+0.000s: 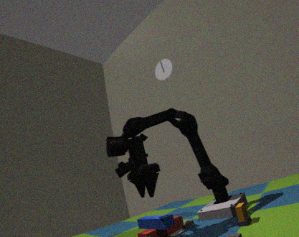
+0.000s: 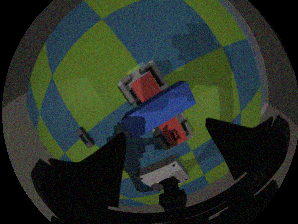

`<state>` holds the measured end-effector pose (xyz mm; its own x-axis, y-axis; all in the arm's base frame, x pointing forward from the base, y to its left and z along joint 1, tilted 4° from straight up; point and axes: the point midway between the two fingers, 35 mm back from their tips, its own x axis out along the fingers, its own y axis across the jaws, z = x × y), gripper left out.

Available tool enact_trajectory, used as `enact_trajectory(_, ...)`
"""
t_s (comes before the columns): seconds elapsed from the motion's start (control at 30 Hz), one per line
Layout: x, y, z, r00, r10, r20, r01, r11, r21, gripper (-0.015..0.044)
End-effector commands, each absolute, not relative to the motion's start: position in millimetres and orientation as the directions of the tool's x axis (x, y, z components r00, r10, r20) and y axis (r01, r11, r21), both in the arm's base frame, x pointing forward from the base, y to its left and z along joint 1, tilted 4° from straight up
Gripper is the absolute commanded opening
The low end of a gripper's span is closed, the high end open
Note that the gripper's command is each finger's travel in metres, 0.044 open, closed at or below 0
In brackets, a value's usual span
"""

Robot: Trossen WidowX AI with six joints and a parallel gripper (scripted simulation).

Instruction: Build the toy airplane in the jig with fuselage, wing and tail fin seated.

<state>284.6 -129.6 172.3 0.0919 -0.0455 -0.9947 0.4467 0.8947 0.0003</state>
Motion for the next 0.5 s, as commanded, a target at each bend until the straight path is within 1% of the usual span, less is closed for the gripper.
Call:
enact_trajectory(0.0,284,-129,172,0.088,-0.040,-0.995,0.044,0.998,-0.036,0.0440)
enact_trajectory(0.4,284,-129,172,0.088,-0.040,-0.995,0.044,0.998,-0.036,0.0440)
enact_trajectory(0.47,286,-119,172,0.087,-0.038,-0.995,0.043,0.998,-0.035,0.0440)
